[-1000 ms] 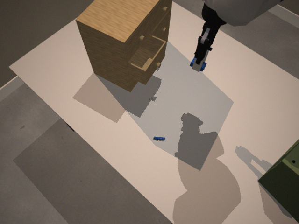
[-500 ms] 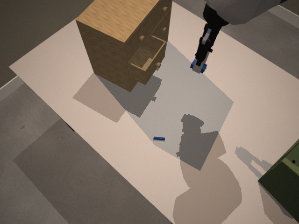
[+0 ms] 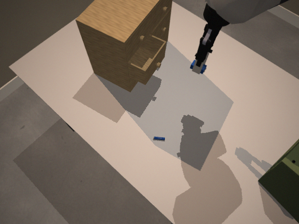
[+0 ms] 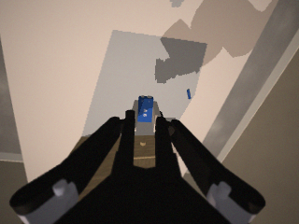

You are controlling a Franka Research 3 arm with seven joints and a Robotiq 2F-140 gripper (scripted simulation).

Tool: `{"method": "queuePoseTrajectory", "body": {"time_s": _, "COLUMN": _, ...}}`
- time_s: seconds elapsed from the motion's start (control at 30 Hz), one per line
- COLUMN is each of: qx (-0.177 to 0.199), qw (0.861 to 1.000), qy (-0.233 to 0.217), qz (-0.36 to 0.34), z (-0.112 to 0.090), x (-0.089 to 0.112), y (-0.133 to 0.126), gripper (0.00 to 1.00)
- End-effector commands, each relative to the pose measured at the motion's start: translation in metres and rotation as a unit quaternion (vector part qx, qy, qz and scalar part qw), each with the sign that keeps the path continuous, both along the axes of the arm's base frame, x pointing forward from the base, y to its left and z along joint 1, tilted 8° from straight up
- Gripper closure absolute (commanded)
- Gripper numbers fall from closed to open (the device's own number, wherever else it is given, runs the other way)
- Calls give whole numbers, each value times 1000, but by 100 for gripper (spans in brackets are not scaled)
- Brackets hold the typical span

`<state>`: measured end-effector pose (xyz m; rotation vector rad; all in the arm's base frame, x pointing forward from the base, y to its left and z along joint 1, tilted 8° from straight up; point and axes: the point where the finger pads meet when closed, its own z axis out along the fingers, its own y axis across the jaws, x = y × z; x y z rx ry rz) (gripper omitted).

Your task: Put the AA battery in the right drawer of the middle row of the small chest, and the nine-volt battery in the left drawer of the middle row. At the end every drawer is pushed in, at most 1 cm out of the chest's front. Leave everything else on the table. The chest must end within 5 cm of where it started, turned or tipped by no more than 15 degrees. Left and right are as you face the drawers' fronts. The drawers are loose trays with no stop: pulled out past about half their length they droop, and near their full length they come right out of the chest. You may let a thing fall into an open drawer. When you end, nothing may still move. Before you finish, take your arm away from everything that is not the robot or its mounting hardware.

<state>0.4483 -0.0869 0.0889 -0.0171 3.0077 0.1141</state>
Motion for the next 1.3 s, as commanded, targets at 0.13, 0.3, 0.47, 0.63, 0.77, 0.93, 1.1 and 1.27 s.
{"method": "queuePoseTrajectory", "body": {"time_s": 0.13, "qx": 14, "qw": 1000, "qy": -1, "qz": 15, "z": -3, "x": -5, "y": 5, "gripper": 86}}
{"method": "queuePoseTrajectory", "body": {"time_s": 0.3, "qx": 14, "qw": 1000, "qy": -1, "qz": 15, "z": -3, "x": -5, "y": 5, "gripper": 86}}
{"method": "queuePoseTrajectory", "body": {"time_s": 0.47, "qx": 14, "qw": 1000, "qy": -1, "qz": 15, "z": -3, "x": -5, "y": 5, "gripper": 86}}
{"method": "queuePoseTrajectory", "body": {"time_s": 0.63, "qx": 14, "qw": 1000, "qy": -1, "qz": 15, "z": -3, "x": -5, "y": 5, "gripper": 86}}
{"method": "queuePoseTrajectory", "body": {"time_s": 0.77, "qx": 34, "qw": 999, "qy": -7, "qz": 21, "z": -5, "x": -9, "y": 10, "gripper": 86}}
{"method": "queuePoseTrajectory", "body": {"time_s": 0.93, "qx": 34, "qw": 999, "qy": -7, "qz": 21, "z": -5, "x": -9, "y": 10, "gripper": 86}}
{"method": "queuePoseTrajectory", "body": {"time_s": 1.1, "qx": 34, "qw": 999, "qy": -7, "qz": 21, "z": -5, "x": -9, "y": 10, "gripper": 86}}
{"method": "queuePoseTrajectory", "body": {"time_s": 1.27, "qx": 34, "qw": 999, "qy": -7, "qz": 21, "z": -5, "x": -9, "y": 10, "gripper": 86}}
